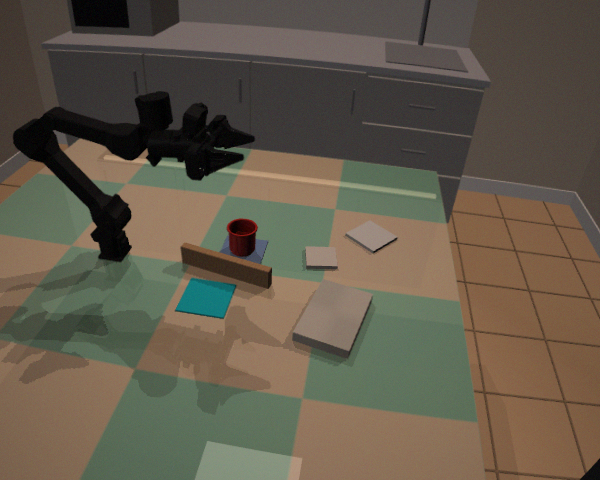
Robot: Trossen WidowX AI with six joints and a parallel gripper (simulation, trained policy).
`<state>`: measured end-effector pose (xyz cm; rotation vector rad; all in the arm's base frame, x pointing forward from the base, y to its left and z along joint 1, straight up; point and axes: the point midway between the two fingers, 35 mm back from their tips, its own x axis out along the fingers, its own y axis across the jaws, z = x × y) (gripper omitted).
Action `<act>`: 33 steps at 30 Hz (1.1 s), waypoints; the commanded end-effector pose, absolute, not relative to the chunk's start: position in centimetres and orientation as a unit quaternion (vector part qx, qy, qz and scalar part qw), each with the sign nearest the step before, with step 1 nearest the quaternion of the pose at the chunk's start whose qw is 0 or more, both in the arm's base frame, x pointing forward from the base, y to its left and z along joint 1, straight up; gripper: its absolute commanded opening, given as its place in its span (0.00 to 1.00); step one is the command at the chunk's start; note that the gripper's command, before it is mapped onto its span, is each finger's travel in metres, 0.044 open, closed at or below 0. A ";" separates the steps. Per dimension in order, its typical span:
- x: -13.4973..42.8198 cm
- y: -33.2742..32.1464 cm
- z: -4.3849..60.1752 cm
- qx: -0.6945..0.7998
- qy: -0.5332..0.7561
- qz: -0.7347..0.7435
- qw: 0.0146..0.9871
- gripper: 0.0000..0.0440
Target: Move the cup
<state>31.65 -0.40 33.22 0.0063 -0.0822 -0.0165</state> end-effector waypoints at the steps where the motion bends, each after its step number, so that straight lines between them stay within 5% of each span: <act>1: 31.7 -0.4 33.3 0.003 -0.041 -0.008 0.999 0.85; 14: 32.1 0.0 33.5 0.021 -0.002 -0.005 1.000 0.11; 25: 33.1 1.0 33.7 0.070 0.050 0.007 0.996 0.25; 33: 33.8 1.9 33.6 0.110 0.093 0.013 0.989 0.27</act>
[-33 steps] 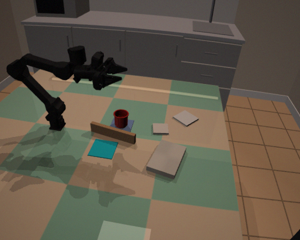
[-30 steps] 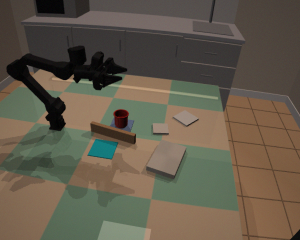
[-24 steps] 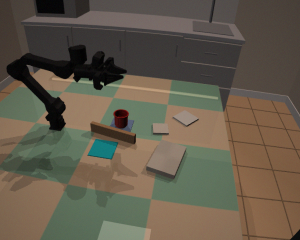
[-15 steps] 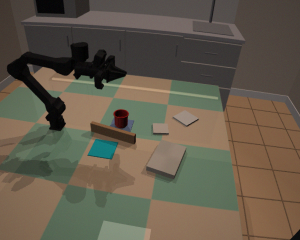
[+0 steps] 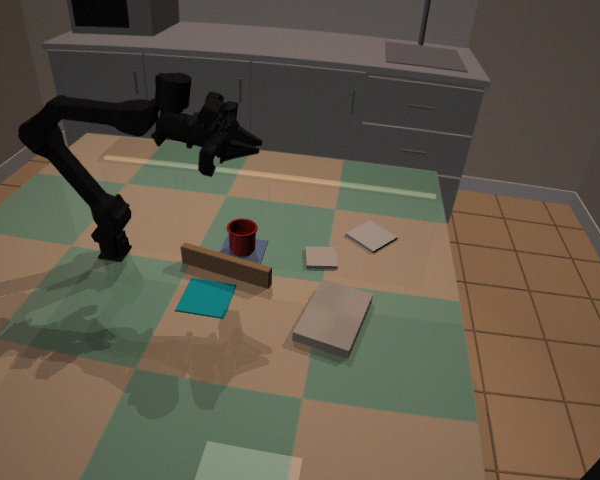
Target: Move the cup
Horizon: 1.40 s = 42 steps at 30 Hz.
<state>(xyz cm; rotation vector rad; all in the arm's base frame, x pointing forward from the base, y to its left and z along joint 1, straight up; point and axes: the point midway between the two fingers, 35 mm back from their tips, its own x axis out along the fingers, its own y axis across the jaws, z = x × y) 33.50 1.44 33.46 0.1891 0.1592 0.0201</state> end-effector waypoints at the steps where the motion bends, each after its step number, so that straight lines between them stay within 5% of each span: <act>1: 33.9 2.0 33.6 0.116 0.099 0.014 0.988 0.27; 42: 36.0 6.2 30.6 0.329 0.354 -0.056 0.874 0.30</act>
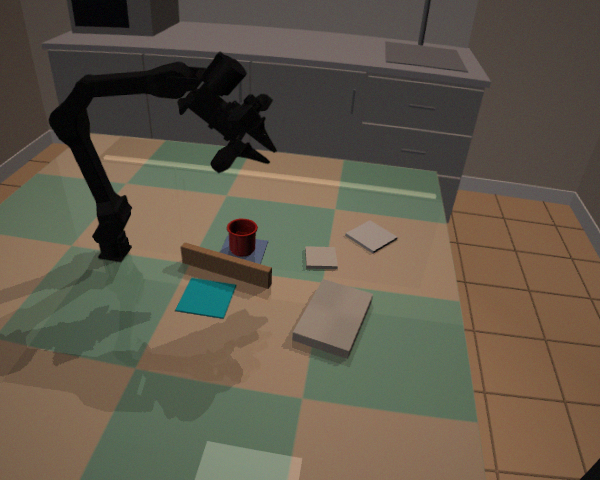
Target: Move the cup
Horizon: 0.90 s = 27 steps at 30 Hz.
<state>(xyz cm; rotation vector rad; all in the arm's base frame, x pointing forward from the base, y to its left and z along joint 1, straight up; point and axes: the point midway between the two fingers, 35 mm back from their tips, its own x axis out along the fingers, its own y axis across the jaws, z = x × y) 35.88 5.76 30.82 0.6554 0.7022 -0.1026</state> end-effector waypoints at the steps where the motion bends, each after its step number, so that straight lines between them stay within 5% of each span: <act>1: 35.9 6.3 30.5 0.332 0.360 -0.060 0.870 0.30; 27: 34.6 6.6 25.1 0.354 0.509 -0.186 0.762 0.28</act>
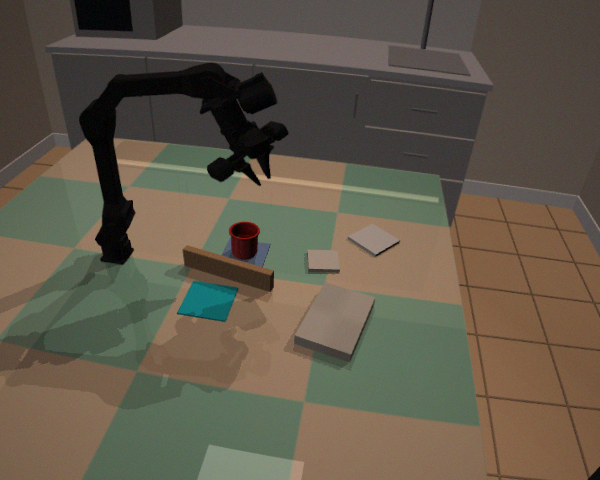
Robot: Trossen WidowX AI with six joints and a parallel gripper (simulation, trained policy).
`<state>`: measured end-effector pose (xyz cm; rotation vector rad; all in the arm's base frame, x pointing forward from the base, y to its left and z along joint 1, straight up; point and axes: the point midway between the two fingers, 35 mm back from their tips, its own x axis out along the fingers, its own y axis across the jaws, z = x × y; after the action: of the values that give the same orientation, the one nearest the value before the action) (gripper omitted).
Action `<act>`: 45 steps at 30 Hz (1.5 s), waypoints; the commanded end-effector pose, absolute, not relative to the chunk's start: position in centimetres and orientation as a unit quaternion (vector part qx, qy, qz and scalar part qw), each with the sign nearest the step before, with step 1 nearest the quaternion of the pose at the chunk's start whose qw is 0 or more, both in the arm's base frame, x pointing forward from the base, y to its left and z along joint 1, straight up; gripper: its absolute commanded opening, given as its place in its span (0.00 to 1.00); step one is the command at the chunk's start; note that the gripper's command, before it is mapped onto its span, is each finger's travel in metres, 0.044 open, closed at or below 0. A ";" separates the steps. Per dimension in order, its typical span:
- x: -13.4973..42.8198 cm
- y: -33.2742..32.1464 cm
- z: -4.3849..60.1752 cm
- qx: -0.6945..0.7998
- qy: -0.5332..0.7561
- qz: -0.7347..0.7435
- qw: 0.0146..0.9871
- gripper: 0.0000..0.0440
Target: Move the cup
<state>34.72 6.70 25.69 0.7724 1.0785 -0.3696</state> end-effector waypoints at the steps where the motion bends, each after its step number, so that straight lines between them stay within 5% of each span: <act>1: 34.5 6.5 24.9 0.352 0.515 -0.191 0.758 0.28; 45: 30.8 5.5 12.6 0.259 0.652 -0.349 0.622 0.39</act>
<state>31.06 5.44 13.62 0.6081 1.4871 -0.7799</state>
